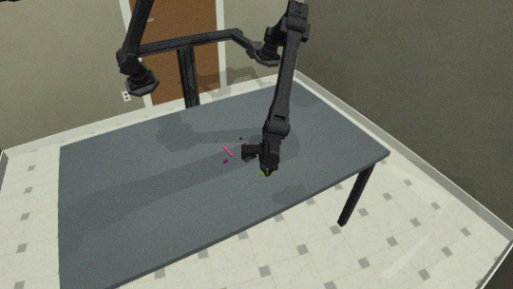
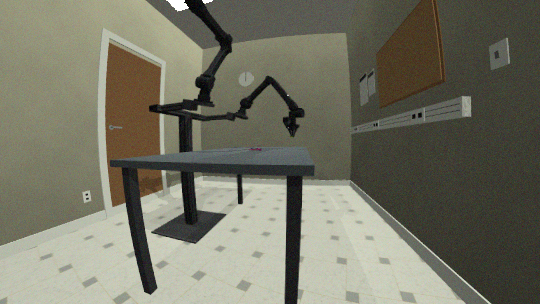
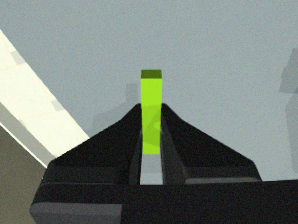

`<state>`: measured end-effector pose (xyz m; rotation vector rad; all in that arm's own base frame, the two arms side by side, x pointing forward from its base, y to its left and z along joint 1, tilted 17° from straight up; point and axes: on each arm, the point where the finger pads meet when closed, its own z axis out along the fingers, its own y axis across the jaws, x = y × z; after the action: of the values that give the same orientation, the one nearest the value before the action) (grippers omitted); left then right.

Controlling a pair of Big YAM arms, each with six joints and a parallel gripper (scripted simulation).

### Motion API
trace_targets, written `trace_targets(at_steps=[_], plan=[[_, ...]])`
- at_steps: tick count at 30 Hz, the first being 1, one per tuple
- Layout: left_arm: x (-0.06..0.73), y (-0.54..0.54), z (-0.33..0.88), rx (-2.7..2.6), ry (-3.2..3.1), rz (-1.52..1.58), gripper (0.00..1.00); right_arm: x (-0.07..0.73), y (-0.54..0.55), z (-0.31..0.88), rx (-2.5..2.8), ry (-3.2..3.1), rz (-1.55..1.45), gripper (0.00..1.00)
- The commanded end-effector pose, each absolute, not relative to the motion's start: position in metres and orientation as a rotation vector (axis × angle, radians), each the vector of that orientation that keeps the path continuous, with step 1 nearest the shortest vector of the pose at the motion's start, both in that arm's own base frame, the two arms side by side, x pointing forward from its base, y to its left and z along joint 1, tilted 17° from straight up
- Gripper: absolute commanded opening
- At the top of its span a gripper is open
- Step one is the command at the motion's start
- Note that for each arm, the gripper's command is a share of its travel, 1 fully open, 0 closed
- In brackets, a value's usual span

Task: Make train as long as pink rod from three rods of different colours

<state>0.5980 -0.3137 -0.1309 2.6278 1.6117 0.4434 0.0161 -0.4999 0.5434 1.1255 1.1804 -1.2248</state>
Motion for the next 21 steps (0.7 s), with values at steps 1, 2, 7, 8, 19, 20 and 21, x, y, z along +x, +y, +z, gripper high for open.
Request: trace_targets(at_steps=[1,2,7,8,19,20,21], plan=[[0.605,-0.319,-0.109,2.580,1.612,0.470,0.04,0.005,-0.491,0.567,1.103,1.115,-1.260,1.00],[0.603,-0.320,-0.109,2.576,1.610,0.472,0.04,0.005,-0.491,0.567,1.103,1.115,-1.260,1.00],[0.574,-0.317,-0.115,2.564,1.622,0.469,0.04,0.005,-0.491,0.567,1.103,1.115,-1.260,1.00],[0.565,-0.313,-0.117,2.557,1.632,0.469,0.04,0.005,-0.491,0.567,1.103,1.115,-1.260,1.00],[0.430,-0.254,-0.151,2.444,1.779,0.453,0.04,0.005,-0.491,0.567,1.103,1.115,-1.260,1.00],[0.412,-0.247,-0.156,2.427,1.799,0.451,0.04,0.005,-0.491,0.567,1.103,1.115,-1.260,1.00],[0.394,-0.239,-0.159,2.411,1.818,0.449,0.04,0.005,-0.491,0.567,1.103,1.115,-1.260,1.00]])
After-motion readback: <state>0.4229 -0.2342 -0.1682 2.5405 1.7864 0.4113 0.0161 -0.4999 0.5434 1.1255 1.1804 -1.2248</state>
